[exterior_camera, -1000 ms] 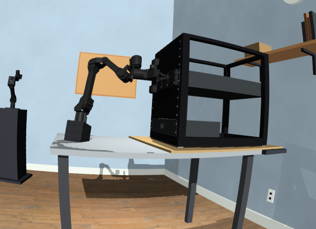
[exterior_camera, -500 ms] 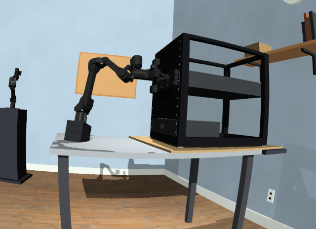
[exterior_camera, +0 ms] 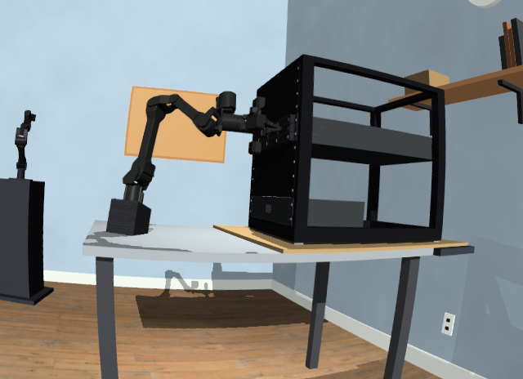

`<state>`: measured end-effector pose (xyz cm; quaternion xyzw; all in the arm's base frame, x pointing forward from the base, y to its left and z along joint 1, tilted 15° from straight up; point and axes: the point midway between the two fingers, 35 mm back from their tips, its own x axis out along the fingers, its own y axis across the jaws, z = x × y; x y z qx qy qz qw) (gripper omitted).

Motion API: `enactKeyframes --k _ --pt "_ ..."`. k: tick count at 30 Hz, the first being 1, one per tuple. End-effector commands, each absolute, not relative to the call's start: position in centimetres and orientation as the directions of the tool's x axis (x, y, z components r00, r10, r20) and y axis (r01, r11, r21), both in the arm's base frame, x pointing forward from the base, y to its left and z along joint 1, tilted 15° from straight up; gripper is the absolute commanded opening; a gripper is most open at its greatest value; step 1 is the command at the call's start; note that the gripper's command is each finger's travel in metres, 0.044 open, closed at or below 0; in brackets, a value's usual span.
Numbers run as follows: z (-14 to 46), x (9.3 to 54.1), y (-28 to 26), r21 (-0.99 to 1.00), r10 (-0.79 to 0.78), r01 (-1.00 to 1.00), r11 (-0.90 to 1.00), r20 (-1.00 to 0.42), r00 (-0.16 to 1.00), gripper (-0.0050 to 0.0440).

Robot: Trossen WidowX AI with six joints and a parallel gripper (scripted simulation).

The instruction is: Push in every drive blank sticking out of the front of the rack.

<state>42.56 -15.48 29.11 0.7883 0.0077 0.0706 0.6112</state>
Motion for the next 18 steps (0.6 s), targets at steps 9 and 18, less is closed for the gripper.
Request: enactKeyframes --k 9,18 --pt "30.03 42.87 -15.38 0.966 0.101 -0.090 -0.241 0.118 0.988 -0.0050" --pt "30.07 43.16 -15.35 0.966 0.101 -0.090 -0.241 0.118 0.988 -0.0050"
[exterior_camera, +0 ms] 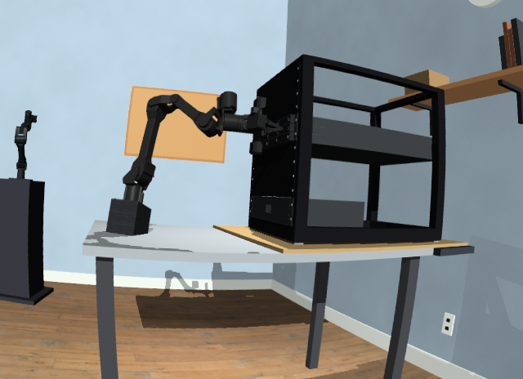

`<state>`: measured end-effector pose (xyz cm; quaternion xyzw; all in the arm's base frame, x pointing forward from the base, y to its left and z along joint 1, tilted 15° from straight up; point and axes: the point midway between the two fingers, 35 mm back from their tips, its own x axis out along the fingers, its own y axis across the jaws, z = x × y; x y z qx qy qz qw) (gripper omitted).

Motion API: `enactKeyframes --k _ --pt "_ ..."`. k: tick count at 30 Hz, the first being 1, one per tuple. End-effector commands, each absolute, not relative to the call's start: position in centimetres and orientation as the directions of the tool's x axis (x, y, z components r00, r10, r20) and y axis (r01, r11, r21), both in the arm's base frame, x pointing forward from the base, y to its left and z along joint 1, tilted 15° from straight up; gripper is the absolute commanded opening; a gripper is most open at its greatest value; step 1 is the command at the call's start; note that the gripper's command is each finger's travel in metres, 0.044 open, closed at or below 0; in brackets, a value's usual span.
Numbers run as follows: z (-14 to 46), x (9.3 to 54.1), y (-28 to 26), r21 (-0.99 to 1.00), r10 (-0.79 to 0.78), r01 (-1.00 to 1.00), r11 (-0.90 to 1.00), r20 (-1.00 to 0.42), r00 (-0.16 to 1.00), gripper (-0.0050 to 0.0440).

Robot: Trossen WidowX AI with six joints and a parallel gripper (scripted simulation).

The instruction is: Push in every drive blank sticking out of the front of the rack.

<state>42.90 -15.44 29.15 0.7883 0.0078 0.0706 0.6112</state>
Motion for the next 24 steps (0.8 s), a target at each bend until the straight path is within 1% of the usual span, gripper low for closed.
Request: enactKeyframes --k 1,24 --pt "30.07 43.16 -15.35 0.966 0.101 -0.090 -0.241 0.118 0.988 -0.0050" --pt "30.11 43.46 -15.31 0.966 0.101 -0.090 -0.241 0.118 0.988 -0.0050"
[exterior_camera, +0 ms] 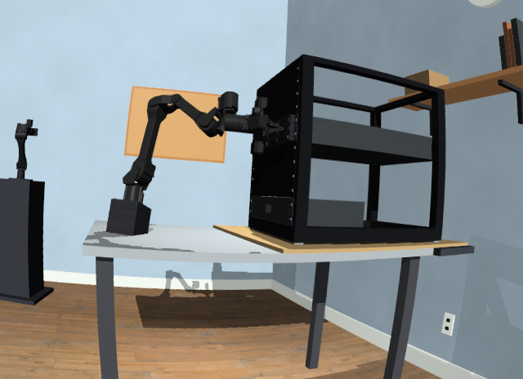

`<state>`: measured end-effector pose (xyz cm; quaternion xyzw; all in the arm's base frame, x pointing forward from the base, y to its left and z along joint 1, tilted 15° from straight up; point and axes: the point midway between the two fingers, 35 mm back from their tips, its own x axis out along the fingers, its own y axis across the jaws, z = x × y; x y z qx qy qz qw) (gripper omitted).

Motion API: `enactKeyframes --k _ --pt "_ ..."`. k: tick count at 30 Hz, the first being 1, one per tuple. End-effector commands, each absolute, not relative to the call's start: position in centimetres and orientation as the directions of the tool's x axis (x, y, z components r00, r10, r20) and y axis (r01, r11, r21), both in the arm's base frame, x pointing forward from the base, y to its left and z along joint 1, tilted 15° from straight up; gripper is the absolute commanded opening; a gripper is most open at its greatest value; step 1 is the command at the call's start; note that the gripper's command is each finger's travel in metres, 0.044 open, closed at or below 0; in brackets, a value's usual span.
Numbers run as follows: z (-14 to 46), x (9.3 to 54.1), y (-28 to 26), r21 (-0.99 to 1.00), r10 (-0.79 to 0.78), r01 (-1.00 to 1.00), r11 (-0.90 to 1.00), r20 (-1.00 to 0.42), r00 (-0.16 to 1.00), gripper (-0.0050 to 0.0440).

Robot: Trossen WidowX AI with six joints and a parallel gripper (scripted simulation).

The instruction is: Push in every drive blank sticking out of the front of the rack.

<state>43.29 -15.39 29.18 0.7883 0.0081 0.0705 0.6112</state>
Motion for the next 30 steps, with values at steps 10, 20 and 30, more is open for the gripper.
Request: enactKeyframes --k 10,20,30 --pt "30.15 43.75 -15.28 0.966 0.101 -0.090 -0.241 0.118 0.988 -0.0050" --pt "30.15 43.75 -15.28 0.966 0.101 -0.090 -0.241 0.118 0.988 -0.0050" --pt "30.05 42.90 -15.37 0.966 0.101 -0.090 -0.241 0.118 0.988 -0.0050"
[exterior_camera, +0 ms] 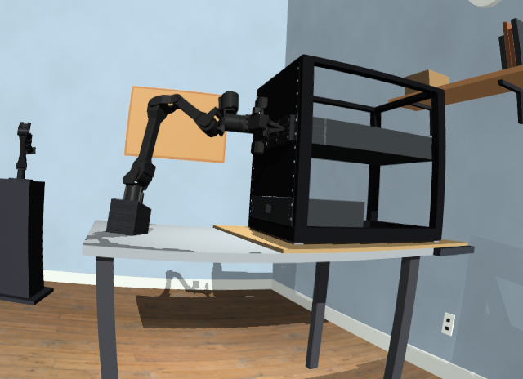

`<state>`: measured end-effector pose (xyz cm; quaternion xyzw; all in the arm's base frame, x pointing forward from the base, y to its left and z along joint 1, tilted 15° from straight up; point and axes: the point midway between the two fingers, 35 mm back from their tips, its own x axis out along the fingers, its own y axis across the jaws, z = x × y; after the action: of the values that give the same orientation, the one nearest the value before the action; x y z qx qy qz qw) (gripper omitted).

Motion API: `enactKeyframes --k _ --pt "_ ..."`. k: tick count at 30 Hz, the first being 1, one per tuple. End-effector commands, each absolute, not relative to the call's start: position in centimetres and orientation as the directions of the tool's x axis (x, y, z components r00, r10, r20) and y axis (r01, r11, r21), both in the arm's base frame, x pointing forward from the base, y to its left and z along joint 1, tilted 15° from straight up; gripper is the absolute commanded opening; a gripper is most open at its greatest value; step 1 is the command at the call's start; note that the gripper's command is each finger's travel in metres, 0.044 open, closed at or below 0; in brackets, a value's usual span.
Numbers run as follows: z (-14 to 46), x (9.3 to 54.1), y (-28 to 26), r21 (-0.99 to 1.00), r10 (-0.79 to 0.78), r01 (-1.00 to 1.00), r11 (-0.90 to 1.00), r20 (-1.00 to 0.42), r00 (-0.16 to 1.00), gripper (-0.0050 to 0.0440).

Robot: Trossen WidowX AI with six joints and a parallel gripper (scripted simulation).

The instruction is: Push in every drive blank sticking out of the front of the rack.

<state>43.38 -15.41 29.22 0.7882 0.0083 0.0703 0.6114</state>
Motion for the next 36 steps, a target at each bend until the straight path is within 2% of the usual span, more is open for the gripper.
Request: enactKeyframes --k 1,12,29,36 --pt "30.0 42.4 -15.4 0.966 0.101 -0.090 -0.241 0.118 0.988 -0.0050" --pt "29.5 37.9 -15.9 0.966 0.101 -0.090 -0.241 0.118 0.988 -0.0050" --pt "26.2 36.8 -15.1 0.966 0.101 -0.090 -0.241 0.118 0.988 -0.0050" --pt "26.4 38.4 -14.9 0.966 0.101 -0.090 -0.241 0.118 0.988 -0.0050"
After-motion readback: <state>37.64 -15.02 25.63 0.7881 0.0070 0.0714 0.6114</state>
